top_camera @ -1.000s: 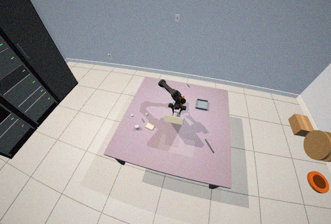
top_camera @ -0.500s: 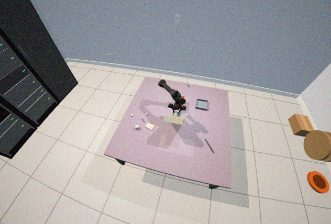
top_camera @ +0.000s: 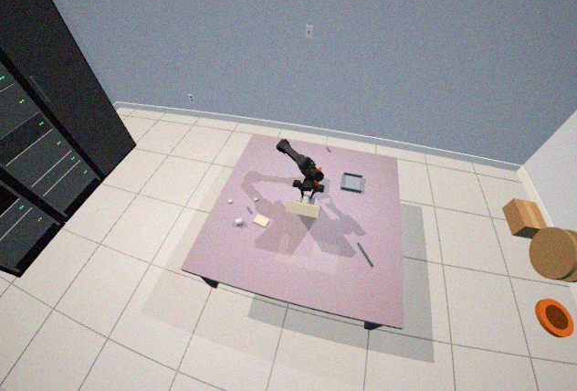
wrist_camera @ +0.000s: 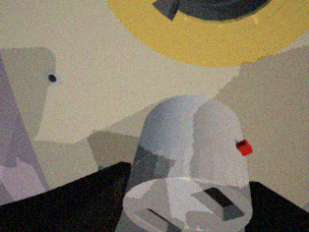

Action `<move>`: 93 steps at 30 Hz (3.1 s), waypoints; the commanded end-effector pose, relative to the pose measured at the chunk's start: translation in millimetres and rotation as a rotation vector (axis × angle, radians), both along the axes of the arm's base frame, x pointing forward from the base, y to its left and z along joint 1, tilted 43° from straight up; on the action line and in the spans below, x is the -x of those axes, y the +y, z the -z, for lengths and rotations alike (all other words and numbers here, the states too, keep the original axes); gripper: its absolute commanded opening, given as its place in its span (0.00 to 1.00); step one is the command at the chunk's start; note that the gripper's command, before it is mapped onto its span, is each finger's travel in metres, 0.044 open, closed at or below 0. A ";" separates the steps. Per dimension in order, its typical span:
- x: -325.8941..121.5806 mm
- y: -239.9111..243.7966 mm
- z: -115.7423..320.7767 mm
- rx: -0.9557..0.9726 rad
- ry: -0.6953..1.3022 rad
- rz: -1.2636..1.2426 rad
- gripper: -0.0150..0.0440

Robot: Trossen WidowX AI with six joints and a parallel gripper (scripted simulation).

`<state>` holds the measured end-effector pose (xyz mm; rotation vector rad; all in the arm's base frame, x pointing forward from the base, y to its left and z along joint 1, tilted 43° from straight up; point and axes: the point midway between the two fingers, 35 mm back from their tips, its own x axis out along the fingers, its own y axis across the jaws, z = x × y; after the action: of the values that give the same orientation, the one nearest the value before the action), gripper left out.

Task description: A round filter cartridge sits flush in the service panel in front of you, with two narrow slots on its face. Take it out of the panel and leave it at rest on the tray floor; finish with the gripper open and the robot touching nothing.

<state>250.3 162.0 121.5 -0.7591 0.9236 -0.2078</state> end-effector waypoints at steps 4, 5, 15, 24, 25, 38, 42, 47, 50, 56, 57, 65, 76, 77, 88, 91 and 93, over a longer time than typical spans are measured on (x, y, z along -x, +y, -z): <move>13.3 20.1 -18.1 -0.007 0.003 -0.006 0.25; 16.0 22.8 -21.2 -0.007 0.004 -0.006 0.25; 44.7 44.8 -53.8 -0.003 0.003 -0.005 0.25; 49.4 68.9 -36.7 -0.004 0.001 -0.005 0.25; 49.7 72.7 -32.6 -0.005 0.001 -0.005 0.25; 56.1 100.6 5.5 0.005 0.026 -0.020 0.25; 76.0 116.4 25.1 0.031 0.152 -0.126 0.25; 104.3 136.1 49.6 0.061 0.311 -0.280 0.25; 122.6 147.2 63.7 0.078 0.403 -0.380 0.25; 161.8 167.5 90.0 0.109 0.580 -0.598 0.25; 168.6 170.5 94.1 0.114 0.608 -0.637 0.25; 207.6 185.6 115.4 0.138 0.755 -0.858 0.25; 247.9 174.0 147.9 0.149 0.848 -0.969 0.25; 253.9 171.5 152.6 0.151 0.863 -0.986 0.25; 314.9 133.4 199.0 0.180 1.024 -1.170 0.25; 329.4 119.9 209.8 0.190 1.068 -1.219 0.25; 338.5 110.2 216.4 0.197 1.098 -1.251 0.25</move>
<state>-73.6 286.0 -84.5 -1.5144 1.2440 1.2833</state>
